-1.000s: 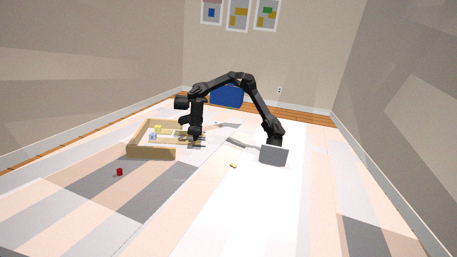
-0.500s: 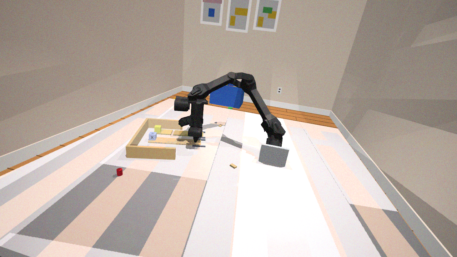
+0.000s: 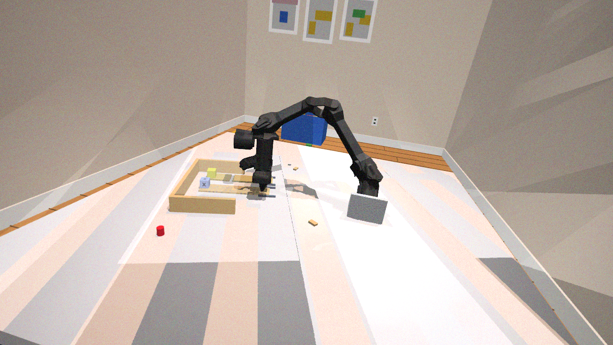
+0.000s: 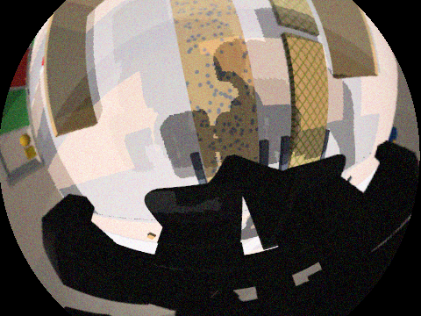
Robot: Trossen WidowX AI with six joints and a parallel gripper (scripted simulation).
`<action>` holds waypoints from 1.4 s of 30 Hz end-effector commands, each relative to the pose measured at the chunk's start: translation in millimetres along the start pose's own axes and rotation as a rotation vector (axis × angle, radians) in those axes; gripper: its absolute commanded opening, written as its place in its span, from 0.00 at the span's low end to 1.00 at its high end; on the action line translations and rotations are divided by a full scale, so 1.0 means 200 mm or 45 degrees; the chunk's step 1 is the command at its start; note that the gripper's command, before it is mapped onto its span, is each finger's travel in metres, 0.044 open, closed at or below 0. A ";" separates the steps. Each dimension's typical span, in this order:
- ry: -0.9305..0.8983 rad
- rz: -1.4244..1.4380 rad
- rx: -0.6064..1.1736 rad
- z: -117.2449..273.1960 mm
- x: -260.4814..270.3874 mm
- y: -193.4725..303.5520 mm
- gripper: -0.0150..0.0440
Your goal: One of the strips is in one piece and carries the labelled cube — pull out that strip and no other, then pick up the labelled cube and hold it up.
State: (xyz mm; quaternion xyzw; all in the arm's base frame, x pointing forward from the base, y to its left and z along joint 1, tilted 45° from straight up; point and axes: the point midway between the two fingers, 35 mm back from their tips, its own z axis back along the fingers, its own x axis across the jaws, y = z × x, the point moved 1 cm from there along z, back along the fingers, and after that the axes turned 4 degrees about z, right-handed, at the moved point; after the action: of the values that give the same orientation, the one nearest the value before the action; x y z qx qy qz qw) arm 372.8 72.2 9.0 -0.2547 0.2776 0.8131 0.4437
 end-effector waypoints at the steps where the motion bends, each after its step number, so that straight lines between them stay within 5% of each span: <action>1: 0.006 0.005 0.000 -0.01 0.00 0.00 0.25; 42: 0.006 0.007 0.002 -0.02 0.01 0.13 0.25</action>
State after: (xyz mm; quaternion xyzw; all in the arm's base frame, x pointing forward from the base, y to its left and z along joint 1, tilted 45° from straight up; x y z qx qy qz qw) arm 356.5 63.9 12.5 -0.2587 0.2728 0.8133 0.4440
